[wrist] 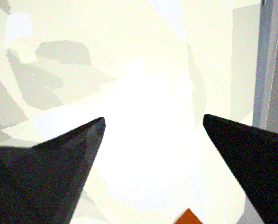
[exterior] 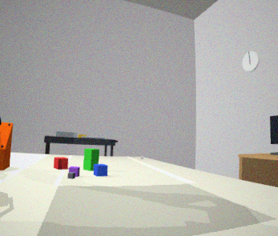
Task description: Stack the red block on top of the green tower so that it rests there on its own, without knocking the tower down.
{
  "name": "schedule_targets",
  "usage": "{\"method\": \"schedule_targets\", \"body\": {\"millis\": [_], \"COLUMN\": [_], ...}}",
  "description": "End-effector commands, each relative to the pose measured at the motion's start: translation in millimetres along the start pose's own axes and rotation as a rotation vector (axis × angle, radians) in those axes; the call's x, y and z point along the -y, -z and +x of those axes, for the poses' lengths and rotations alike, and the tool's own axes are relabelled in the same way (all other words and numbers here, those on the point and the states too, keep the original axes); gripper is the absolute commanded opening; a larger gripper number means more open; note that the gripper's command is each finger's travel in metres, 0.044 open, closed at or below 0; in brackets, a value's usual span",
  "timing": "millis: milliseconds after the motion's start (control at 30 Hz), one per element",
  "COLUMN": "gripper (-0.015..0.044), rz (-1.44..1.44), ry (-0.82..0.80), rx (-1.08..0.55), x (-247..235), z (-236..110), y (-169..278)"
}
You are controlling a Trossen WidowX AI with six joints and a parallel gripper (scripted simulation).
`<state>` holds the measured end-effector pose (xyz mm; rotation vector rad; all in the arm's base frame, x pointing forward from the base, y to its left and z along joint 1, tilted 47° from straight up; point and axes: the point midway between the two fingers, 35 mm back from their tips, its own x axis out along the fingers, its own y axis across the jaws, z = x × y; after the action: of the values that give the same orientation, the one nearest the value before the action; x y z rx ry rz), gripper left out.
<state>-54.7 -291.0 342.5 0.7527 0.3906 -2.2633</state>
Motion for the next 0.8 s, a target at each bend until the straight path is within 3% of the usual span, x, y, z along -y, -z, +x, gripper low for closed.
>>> {"method": "schedule_targets", "body": {"millis": [0,433,767], "gripper": [0.0440,0.0440,0.0440], "rz": [-0.130,-0.530,-0.852], "ry": [-0.055,-0.204,-0.300], "rx": [-0.031,-0.083,-0.084], "x": [-35.5,-125.9,-169.4], "z": [1.1,-19.1,-49.3], "y": [23.9,113.6,199.8]}}
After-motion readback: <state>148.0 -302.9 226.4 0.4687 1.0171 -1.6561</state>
